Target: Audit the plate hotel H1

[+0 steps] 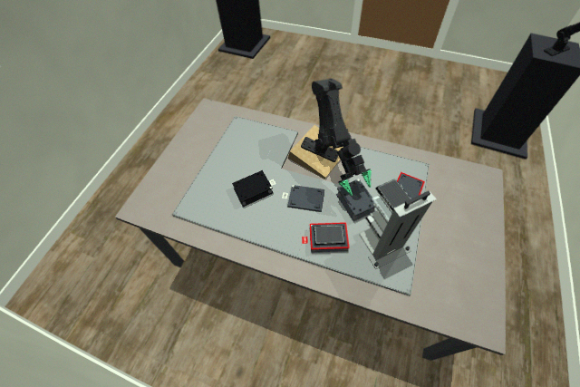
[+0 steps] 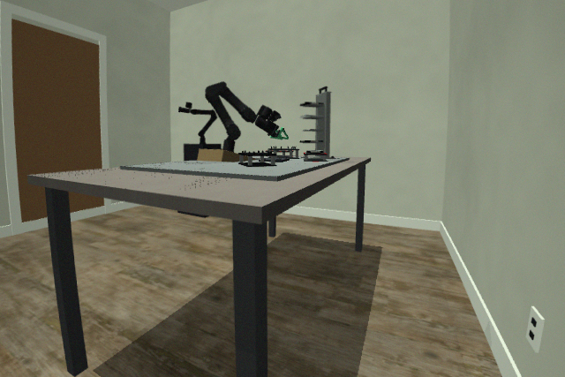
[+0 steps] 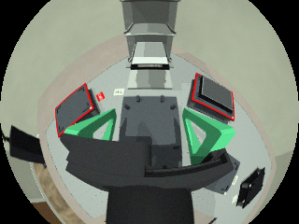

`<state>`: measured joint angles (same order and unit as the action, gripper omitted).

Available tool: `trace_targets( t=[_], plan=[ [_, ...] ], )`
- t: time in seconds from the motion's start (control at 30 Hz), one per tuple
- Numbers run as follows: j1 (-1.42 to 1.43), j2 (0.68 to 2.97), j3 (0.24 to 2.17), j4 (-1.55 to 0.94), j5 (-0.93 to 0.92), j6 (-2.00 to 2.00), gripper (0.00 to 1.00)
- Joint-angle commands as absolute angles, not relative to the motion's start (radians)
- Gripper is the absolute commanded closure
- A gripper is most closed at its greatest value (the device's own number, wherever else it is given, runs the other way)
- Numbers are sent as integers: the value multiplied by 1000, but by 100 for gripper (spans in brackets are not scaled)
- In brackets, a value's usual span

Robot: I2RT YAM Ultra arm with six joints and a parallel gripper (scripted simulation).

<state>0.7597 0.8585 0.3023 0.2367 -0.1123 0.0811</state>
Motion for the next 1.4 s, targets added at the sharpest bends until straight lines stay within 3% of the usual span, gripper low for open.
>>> trace_targets(
  t=[0.0,0.67,1.37],
  plan=[
    [742,808,343,187,-121,74,0],
    [712,664,392,-9,-150,65,0],
    [647,622,627,-292,-210,44,0]
  ],
)
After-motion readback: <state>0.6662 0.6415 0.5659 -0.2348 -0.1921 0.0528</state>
